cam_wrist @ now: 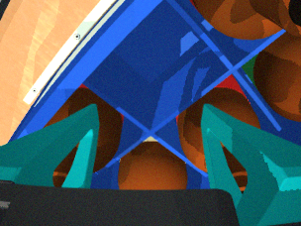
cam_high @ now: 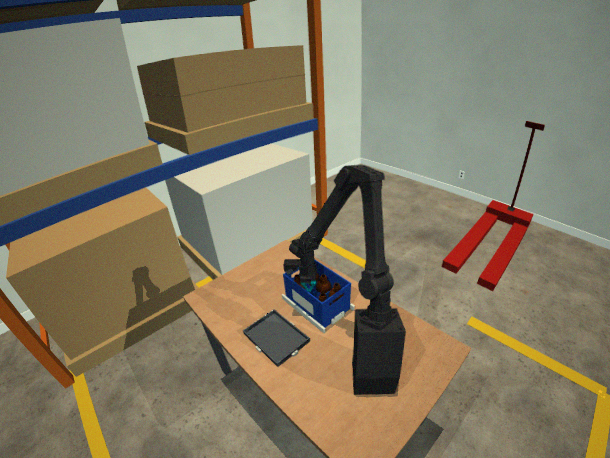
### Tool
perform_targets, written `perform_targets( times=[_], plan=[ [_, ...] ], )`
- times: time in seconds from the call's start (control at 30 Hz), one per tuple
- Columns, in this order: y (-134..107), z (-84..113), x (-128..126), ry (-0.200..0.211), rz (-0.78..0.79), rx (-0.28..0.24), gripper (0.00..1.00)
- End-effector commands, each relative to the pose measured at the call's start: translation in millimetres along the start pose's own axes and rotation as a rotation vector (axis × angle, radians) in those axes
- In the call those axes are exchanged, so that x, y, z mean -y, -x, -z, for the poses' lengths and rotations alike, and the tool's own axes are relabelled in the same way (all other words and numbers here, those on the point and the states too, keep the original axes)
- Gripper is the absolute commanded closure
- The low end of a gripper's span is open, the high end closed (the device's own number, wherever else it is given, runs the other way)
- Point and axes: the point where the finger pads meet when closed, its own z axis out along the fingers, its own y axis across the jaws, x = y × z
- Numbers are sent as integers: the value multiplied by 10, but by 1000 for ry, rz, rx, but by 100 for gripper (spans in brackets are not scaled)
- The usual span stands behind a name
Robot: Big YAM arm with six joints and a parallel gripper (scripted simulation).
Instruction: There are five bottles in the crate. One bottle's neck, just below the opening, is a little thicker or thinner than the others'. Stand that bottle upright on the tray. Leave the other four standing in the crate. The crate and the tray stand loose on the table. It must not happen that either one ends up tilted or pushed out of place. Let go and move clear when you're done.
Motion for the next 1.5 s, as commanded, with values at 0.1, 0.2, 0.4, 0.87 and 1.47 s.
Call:
perform_targets(
  times=[0.1, 0.2, 0.4, 0.87, 1.47],
  plan=[
    [-32, -107, 27, 1, 0, 1, 39],
    [-22, -120, 24, 0, 2, 2, 39],
    [-21, -113, 45, -5, -1, 5, 39],
    [-15, -126, 33, -3, 1, 4, 39],
    [-15, -126, 33, -3, 1, 4, 39]
  ],
)
